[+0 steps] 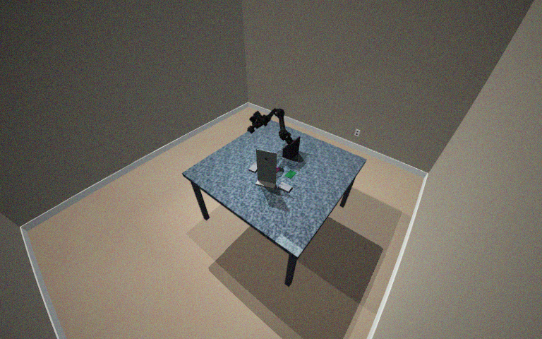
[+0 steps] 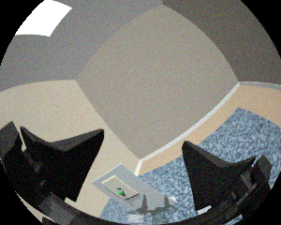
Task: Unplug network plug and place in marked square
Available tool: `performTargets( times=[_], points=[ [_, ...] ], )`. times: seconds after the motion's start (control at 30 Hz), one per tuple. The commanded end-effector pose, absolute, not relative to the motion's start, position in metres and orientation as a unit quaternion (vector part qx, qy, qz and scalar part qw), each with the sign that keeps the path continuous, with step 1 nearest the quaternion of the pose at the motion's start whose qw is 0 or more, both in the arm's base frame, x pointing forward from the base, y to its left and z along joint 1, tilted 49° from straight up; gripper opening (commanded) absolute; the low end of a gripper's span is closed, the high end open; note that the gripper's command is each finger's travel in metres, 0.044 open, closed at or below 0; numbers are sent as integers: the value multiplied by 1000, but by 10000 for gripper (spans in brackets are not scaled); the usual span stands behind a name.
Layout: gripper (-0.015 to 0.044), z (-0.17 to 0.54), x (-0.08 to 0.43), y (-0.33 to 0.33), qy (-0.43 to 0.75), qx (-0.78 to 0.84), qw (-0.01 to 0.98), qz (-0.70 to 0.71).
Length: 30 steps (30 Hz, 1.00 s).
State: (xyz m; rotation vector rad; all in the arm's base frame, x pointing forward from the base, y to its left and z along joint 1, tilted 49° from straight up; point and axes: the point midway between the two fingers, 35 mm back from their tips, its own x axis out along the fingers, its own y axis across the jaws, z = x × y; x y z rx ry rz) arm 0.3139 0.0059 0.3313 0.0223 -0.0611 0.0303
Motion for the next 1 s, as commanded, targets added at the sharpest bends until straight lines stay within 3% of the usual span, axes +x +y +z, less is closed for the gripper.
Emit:
performTargets(
  times=[0.0,0.3,0.97],
  points=[
    [374,330,314,6,-29,13,999,16],
    [156,254,329,14,51,117,991,42],
    [156,95,300,32,238,354,904,39]
  ],
)
